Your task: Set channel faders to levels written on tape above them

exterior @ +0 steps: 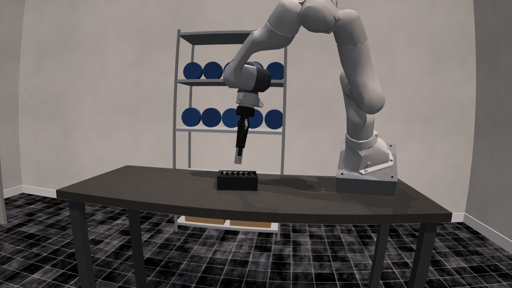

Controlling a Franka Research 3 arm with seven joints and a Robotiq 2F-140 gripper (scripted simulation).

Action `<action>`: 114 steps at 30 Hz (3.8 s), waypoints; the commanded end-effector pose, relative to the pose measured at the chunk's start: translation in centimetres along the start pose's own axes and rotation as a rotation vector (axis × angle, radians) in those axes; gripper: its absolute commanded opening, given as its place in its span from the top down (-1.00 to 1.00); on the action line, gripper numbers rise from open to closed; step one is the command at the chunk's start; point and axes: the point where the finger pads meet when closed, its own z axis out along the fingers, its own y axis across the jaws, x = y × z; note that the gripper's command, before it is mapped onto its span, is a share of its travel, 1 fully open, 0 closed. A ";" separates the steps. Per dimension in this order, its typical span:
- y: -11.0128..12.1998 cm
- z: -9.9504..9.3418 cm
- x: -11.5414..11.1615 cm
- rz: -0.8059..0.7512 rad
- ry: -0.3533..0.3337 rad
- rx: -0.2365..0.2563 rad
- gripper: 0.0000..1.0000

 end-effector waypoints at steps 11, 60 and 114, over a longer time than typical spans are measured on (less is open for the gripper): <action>-0.2 -0.1 -0.2 0.537 -0.008 0.032 1.00; -0.3 1.1 0.0 1.686 0.052 0.134 1.00; -0.3 2.3 0.1 1.744 0.063 0.145 1.00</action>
